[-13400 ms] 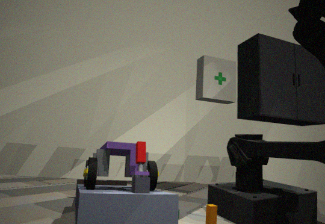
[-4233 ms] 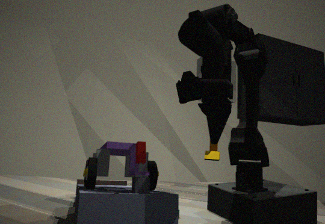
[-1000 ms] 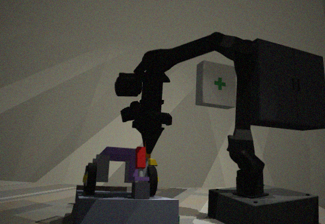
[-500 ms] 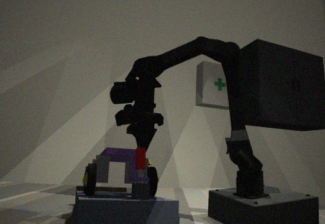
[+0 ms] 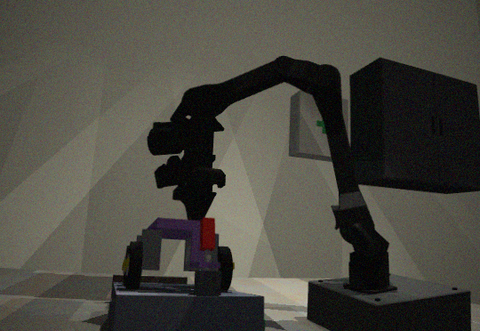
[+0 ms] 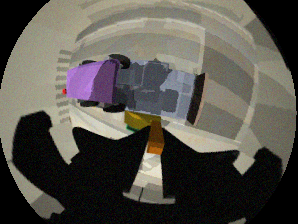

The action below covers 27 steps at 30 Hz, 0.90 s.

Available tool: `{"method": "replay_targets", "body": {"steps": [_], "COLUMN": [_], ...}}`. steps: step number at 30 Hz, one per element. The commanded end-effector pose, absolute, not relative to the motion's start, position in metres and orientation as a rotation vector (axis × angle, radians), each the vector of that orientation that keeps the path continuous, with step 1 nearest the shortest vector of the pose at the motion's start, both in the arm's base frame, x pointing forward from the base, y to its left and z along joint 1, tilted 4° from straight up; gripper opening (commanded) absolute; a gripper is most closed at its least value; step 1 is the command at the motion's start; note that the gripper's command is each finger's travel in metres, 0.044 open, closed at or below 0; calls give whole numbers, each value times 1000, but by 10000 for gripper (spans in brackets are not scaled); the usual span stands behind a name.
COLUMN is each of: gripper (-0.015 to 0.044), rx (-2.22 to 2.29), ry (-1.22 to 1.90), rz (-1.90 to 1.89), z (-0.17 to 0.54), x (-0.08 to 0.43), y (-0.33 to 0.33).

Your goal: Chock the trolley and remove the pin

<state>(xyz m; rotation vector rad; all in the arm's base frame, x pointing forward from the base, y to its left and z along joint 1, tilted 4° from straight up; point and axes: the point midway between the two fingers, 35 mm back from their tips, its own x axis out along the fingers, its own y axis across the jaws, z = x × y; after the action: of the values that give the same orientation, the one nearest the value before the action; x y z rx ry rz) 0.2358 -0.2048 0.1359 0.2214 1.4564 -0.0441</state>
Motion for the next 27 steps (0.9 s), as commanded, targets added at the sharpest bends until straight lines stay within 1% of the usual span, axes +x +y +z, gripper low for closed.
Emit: {"method": "replay_targets", "body": {"steps": [1, 27], "gripper": [0, 0], "rx": [229, 229], "ry": [1454, 1453], "rz": [-45, -44], "z": [132, 80], "x": [239, 248], "y": [-206, -202]}}
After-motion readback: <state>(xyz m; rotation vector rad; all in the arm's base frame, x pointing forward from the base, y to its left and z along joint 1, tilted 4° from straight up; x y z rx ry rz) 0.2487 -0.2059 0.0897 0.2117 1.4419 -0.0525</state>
